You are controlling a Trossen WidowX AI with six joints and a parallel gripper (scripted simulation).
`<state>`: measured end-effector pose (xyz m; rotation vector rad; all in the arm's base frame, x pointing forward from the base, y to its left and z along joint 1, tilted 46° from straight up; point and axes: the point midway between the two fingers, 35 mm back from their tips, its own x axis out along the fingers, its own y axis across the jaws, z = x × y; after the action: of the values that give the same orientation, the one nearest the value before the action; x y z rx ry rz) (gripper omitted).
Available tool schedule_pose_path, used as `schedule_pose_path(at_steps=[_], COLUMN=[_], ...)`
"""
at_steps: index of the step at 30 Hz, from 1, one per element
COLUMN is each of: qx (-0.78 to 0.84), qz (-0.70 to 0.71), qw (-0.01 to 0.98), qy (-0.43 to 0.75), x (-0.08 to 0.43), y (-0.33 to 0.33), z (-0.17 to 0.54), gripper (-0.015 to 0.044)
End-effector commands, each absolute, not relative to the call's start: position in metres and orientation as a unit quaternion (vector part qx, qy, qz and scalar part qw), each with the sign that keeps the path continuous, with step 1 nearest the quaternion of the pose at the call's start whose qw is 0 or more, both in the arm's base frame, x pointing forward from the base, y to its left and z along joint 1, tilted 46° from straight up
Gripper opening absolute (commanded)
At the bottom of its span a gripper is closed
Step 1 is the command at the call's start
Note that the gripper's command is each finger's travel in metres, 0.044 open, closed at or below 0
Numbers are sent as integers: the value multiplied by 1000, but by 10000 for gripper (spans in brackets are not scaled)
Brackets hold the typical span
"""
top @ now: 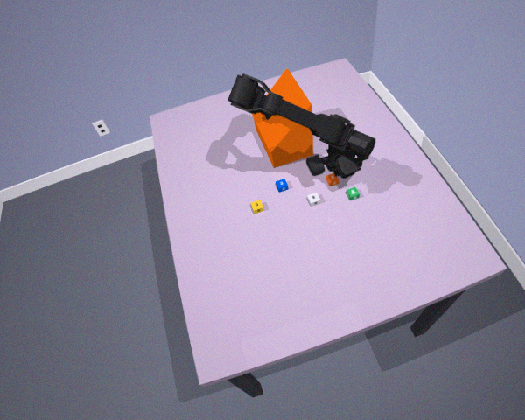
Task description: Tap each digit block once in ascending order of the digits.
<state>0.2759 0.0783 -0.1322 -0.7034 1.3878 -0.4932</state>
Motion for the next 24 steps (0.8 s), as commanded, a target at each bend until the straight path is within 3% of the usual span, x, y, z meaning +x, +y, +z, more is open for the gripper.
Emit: schedule_pose_path(at_steps=[1,19,24], qx=[-318,-318,-317], qz=[-221,-220,-219], qw=[682,682,682], qy=[621,621,622], x=[274,271,261], y=[71,91,144], z=[-137,-118,-65], gripper=[20,20,20])
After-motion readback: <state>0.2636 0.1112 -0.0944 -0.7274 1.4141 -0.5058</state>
